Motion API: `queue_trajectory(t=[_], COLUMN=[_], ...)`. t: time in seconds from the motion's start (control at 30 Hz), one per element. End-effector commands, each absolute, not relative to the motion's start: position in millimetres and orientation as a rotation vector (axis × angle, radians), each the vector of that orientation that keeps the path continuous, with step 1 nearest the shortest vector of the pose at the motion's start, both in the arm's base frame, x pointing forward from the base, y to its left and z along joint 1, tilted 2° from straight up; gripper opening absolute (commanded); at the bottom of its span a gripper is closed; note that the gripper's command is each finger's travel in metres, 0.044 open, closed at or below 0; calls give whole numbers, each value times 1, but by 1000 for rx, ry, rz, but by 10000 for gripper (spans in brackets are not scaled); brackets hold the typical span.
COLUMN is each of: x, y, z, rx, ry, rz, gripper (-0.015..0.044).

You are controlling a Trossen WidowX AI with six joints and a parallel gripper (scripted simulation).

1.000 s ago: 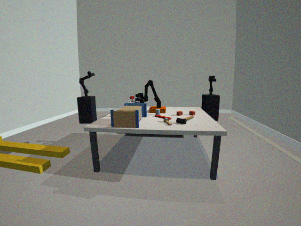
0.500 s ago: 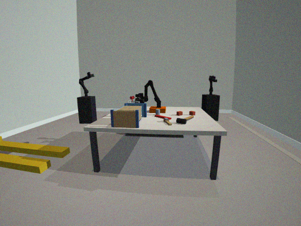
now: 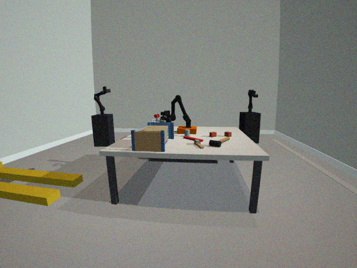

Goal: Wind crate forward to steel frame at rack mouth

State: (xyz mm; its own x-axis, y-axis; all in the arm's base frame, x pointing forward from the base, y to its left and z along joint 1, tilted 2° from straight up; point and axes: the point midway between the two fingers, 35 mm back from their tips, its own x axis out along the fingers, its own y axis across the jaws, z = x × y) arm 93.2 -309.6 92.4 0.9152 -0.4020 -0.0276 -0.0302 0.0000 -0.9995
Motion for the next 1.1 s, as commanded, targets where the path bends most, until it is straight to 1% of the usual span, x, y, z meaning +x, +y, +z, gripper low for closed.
queue_trajectory(t=[0.0, 1.07], x=[93, 93], y=[-310, -310], z=[92, 88], rx=[-1556, -1555], ry=[347, 348], rz=[-302, -303], gripper=[0, 0])
